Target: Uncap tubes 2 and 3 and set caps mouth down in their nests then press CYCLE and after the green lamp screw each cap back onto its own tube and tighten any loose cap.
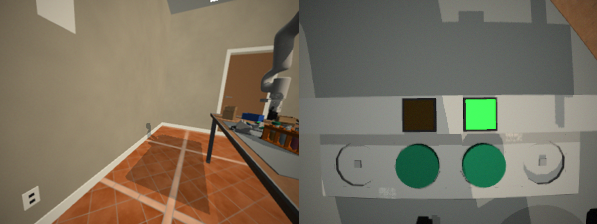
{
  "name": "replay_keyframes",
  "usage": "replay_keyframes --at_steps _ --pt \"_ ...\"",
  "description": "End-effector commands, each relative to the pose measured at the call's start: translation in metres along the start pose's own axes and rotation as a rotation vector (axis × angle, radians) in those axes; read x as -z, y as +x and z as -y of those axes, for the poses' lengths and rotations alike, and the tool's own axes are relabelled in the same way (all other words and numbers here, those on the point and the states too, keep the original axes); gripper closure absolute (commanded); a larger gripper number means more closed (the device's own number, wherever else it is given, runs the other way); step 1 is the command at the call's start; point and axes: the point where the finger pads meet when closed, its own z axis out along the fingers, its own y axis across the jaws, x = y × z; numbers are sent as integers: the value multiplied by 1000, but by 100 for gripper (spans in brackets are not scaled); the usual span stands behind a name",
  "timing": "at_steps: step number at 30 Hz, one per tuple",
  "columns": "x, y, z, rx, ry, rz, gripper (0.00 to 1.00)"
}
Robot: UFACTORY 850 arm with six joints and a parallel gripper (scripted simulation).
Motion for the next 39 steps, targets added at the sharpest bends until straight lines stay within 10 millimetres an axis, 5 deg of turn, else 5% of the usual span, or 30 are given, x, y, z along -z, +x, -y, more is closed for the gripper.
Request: replay_keyframes --at_steps 1,37,38,39 --pt "0 1 0 0 0 -1 0" --pt "0 1 0 0 0 -1 0" --pt "7 3 5 0 0 -2 54" --pt "13 5 10 0 0 -2 54"
